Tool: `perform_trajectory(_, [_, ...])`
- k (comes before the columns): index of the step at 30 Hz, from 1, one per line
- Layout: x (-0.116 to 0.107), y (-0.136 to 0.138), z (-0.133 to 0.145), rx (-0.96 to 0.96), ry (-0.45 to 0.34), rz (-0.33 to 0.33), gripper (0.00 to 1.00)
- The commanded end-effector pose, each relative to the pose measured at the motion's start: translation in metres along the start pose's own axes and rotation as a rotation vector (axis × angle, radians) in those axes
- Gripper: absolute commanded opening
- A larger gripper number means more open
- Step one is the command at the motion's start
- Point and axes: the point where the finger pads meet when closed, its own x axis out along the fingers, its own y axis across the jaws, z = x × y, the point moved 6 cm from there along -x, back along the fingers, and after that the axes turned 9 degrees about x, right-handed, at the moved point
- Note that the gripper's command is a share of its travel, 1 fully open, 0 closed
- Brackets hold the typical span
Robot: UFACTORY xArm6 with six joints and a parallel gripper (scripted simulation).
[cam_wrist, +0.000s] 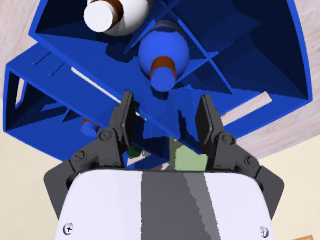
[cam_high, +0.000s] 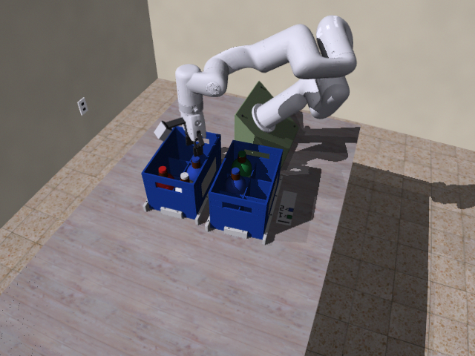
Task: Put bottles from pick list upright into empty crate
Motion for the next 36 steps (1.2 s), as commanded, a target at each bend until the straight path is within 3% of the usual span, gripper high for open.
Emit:
perform_trajectory(1, [0.003,0.000,-0.001,-0.001,0.004,0.000,0.65])
perform_trajectory(36, [0.043,0.000,-0.001,-0.001,0.004,-0.001,0.65])
